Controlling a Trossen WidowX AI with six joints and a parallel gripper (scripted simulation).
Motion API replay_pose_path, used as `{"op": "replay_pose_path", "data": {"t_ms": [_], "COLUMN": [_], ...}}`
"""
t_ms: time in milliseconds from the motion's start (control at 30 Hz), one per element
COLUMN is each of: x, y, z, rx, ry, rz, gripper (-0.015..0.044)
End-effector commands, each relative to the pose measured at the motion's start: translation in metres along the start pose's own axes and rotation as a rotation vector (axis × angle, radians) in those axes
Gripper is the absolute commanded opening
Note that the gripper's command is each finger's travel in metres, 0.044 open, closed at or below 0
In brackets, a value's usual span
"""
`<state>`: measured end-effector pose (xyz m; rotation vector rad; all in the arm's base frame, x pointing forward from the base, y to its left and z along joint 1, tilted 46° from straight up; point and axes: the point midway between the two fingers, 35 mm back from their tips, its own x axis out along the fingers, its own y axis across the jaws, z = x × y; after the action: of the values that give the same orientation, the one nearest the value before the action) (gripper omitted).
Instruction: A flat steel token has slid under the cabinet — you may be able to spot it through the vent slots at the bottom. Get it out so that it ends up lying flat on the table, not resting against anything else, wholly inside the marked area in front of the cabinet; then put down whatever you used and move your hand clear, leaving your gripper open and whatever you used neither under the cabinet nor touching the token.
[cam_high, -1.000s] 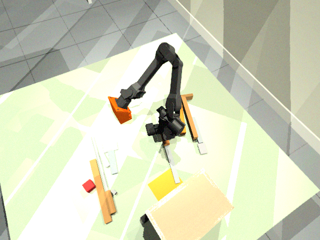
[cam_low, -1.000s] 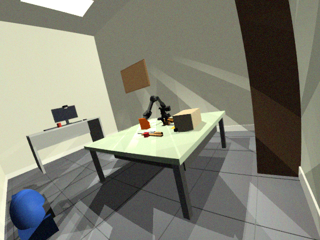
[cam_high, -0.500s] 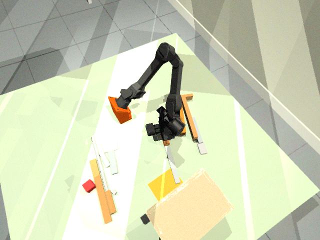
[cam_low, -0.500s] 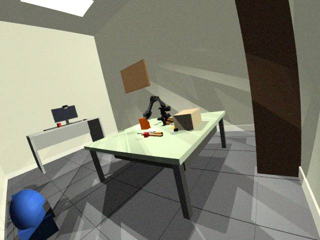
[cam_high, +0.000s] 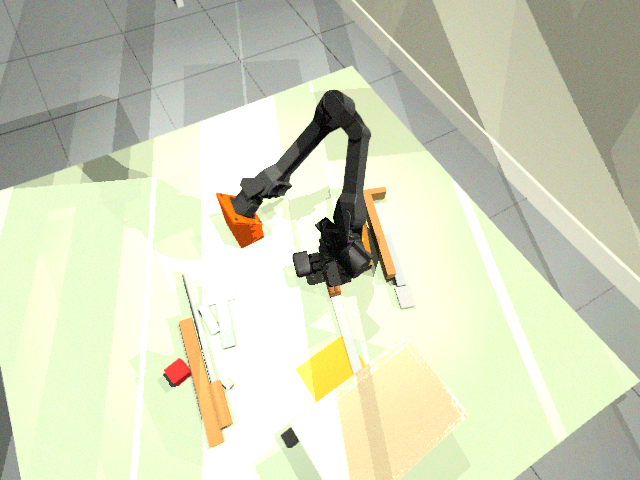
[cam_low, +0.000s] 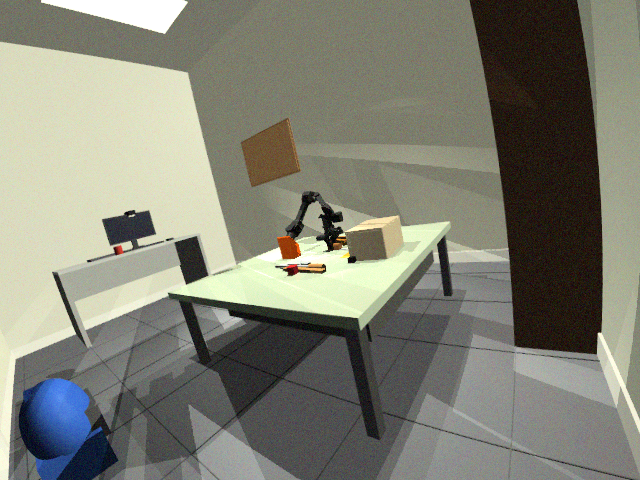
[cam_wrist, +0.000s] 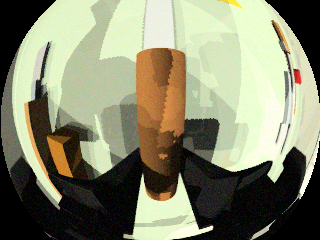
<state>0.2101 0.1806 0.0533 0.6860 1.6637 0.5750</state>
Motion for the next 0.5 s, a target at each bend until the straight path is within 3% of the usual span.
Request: {"op": "replay_pose_path", "data": {"t_ms": [0,467], "x": [0.0,0.0], "y": [0.001,0.001], "z": [0.006,0.022], "rx": [-0.002,-0.003], "ry": [0.001,0.001], "rz": [0.001,0.001], "gripper": [0.0,0.0]}}
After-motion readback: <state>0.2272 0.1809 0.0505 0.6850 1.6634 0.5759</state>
